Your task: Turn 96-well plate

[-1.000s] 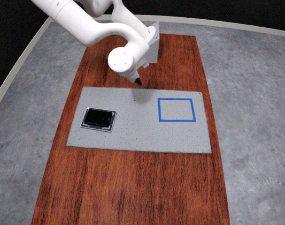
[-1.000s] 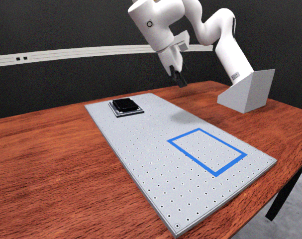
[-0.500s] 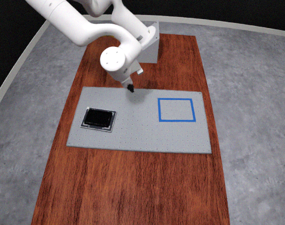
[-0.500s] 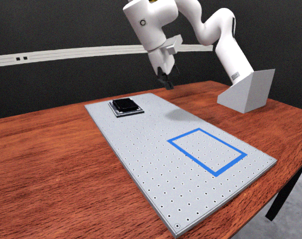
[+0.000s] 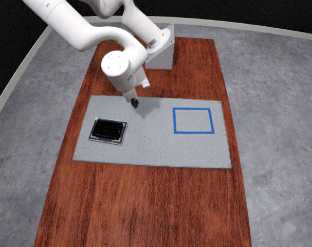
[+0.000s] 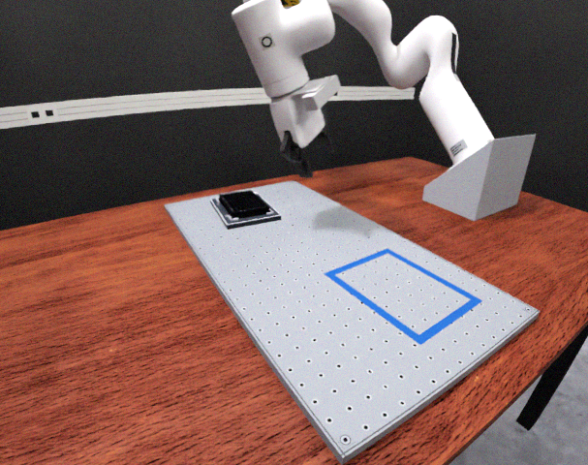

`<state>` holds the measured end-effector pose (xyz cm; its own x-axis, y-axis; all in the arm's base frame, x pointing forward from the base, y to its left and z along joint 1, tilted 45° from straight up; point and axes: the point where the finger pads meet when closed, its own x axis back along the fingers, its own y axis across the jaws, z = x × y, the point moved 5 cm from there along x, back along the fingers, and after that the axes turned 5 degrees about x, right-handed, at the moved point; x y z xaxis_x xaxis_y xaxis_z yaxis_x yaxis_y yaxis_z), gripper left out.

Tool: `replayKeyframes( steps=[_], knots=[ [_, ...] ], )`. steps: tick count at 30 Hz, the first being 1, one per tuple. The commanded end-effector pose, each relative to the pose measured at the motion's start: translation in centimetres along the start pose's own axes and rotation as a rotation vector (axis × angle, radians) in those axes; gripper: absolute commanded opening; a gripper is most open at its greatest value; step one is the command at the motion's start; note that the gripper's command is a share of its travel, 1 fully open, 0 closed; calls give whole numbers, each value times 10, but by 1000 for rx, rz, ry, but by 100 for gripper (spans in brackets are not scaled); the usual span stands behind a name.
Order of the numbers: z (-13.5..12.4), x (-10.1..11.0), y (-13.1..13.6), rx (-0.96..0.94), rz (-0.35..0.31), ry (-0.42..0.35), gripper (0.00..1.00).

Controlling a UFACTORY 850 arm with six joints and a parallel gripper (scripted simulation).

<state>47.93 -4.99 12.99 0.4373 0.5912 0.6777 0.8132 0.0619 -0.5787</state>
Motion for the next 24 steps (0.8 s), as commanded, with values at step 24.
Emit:
replayKeyframes(
  steps=[24],
  knots=[
    [-83,18,24,-312,-230,-105,100]
  ],
)
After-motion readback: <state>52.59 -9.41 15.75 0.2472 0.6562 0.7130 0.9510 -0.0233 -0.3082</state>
